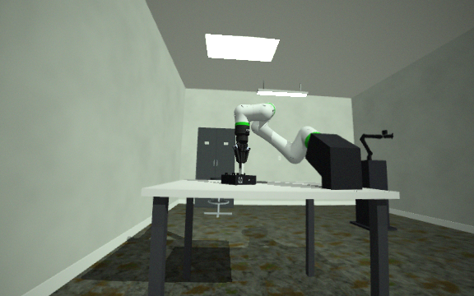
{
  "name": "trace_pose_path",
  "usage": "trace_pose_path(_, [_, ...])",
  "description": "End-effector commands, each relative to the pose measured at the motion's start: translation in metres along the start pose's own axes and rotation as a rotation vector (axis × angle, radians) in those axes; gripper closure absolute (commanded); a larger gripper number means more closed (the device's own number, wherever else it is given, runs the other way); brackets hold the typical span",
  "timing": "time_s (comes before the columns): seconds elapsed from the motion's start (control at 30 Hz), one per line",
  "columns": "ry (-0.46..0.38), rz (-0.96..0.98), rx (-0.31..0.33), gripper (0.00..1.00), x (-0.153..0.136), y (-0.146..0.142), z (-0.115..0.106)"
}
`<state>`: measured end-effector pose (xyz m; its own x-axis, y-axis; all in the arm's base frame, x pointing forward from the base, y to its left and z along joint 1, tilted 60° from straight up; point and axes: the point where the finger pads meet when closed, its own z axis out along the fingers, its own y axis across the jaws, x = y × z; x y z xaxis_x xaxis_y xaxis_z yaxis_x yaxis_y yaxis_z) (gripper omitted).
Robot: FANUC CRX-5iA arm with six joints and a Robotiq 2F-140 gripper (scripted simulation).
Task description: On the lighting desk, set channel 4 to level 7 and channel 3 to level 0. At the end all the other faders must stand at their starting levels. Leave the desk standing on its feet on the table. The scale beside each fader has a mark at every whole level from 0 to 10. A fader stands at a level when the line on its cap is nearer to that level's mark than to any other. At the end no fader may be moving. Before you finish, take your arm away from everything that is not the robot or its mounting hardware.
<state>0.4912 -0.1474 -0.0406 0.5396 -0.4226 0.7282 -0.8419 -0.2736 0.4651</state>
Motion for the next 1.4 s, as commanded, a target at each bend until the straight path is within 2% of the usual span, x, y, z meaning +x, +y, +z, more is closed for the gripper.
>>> trace_pose_path(0.0, [0.0,0.0,0.0,1.0,0.0,0.0,0.0])
trace_pose_path(1.37, [0.0,0.0,0.0,1.0,0.014,0.0,0.0])
